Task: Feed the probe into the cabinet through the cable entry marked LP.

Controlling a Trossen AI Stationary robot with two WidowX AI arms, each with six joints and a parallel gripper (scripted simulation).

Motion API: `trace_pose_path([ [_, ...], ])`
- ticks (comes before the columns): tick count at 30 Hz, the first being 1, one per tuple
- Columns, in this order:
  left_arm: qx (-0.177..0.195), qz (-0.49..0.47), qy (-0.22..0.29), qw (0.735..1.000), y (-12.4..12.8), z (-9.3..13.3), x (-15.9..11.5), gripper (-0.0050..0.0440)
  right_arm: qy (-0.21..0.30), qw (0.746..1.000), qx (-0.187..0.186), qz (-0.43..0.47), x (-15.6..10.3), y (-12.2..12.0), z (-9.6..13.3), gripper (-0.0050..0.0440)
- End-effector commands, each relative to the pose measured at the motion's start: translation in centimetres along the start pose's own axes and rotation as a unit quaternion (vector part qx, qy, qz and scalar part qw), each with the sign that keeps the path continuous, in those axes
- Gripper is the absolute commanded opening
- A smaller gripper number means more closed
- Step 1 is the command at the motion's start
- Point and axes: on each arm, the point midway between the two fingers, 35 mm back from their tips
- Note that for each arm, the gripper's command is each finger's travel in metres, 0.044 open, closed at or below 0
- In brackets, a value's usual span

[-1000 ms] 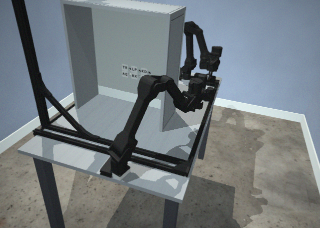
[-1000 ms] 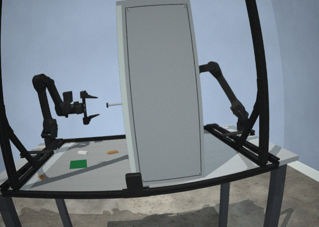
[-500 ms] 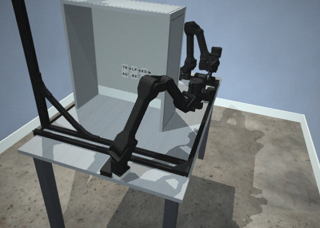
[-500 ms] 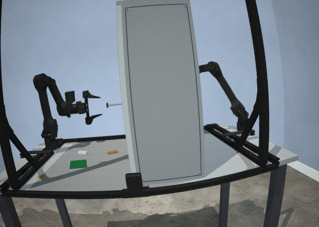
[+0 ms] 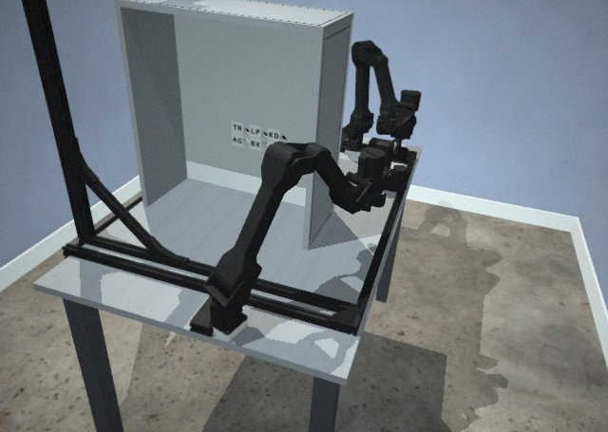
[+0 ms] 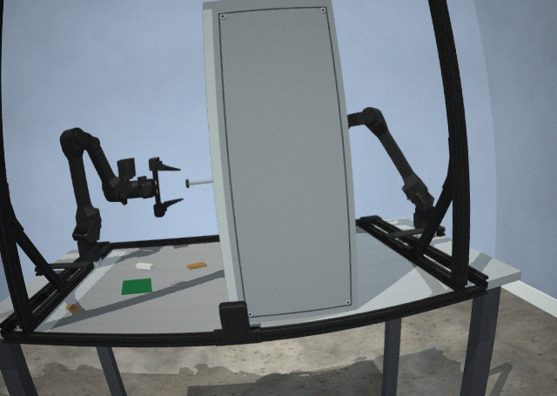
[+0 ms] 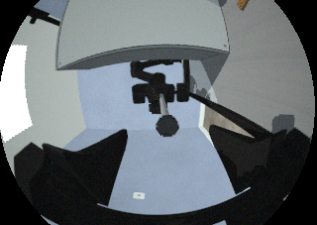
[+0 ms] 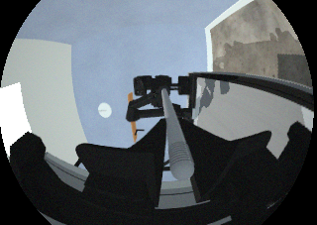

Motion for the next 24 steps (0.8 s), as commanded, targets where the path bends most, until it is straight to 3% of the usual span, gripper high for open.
trace_pose_path([
  [1, 0.001, 0.000, 0.001, 1.000, 0.2, -0.4, -0.2, 0.0440, -0.002, 1.000, 0.000, -0.001, 0.0, 0.0, 0.0, 0.0000],
  [24, 0.001, 0.000, 0.001, 1.000, 0.2, -3.1, -0.2, 0.0440, -0.002, 1.000, 0.000, -0.001, 0.0, 0.0, 0.0, 0.0000],
])
Point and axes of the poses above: on each arm, the point midway between the two fingers, 35 mm back from their tips, its own z axis back along the fingers, its own y axis across the jaws, x = y × z, and after that the axes turned 12 degrees about z, right-handed
